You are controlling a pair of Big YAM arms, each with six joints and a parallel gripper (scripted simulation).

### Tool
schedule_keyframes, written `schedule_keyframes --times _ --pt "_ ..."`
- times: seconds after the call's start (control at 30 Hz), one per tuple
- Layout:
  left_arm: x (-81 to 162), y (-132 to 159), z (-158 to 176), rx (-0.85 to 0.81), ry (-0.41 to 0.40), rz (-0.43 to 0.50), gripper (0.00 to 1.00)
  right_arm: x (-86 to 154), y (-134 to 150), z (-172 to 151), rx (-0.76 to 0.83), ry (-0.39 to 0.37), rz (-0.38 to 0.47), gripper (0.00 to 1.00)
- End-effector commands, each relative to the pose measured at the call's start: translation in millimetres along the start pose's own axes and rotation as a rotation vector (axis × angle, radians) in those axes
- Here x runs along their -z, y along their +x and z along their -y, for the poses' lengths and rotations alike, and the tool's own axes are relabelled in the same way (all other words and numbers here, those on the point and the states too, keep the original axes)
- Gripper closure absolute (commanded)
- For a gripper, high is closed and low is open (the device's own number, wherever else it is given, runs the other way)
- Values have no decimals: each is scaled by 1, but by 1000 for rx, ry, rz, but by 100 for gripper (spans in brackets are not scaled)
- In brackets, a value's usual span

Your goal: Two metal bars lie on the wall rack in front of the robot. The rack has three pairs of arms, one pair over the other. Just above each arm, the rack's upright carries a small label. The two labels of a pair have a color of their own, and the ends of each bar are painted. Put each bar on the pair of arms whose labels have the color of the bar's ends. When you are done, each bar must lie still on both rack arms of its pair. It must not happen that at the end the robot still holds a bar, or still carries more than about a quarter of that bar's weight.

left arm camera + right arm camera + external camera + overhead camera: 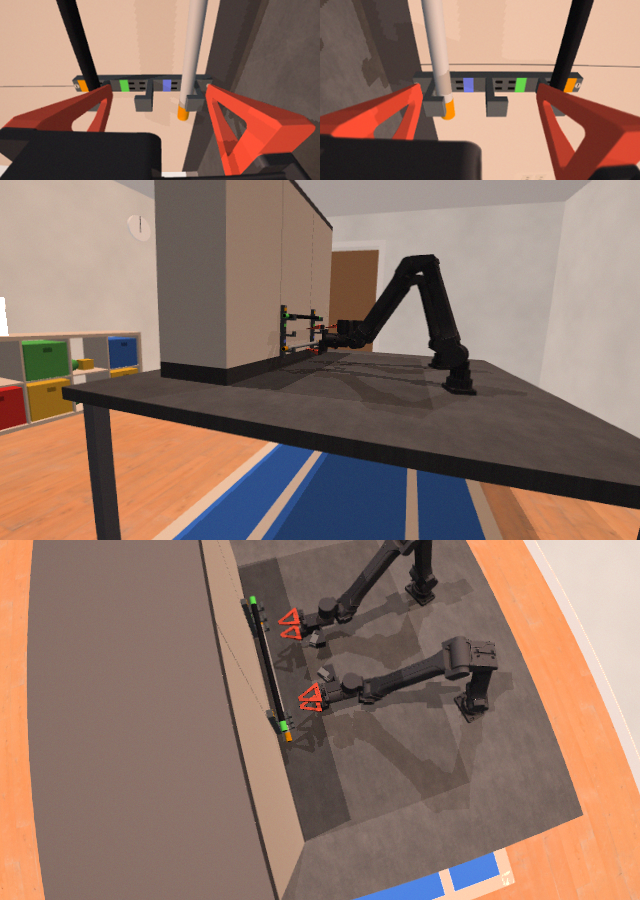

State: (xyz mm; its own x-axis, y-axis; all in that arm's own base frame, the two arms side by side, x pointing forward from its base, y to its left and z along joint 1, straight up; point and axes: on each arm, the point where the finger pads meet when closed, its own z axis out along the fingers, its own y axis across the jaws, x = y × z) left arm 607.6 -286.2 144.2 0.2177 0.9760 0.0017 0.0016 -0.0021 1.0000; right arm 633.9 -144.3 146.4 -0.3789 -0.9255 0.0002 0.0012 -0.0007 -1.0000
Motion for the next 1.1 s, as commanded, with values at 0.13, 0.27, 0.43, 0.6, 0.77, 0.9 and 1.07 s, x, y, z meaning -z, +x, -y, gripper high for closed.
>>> schedule_keyframes --times 0.13,0.27,0.43,0.6,0.77,0.9,1.07 --pt "-17 5 -54 37 -83 -11 0 -11 8 37 -12 49 -13 0" --pt "-17 5 -61 37 -83 -11 0 -11 8 43 -12 48 -13 0" --pt "-16 5 -69 37 -83 -11 0 -11 8 52 -12 48 -13 0" --pt "-16 5 -77 38 -83 -11 0 -11 8 60 -12 48 -13 0" --pt "-16 5 -77 38 -84 -11 0 -11 8 60 -13 48 -13 0" --pt "-16 5 -77 39 -85 -11 0 -11 7 60 -13 49 -13 0" --pt "-17 5 -77 39 -86 -11 0 -12 7 60 -13 51 -13 0"
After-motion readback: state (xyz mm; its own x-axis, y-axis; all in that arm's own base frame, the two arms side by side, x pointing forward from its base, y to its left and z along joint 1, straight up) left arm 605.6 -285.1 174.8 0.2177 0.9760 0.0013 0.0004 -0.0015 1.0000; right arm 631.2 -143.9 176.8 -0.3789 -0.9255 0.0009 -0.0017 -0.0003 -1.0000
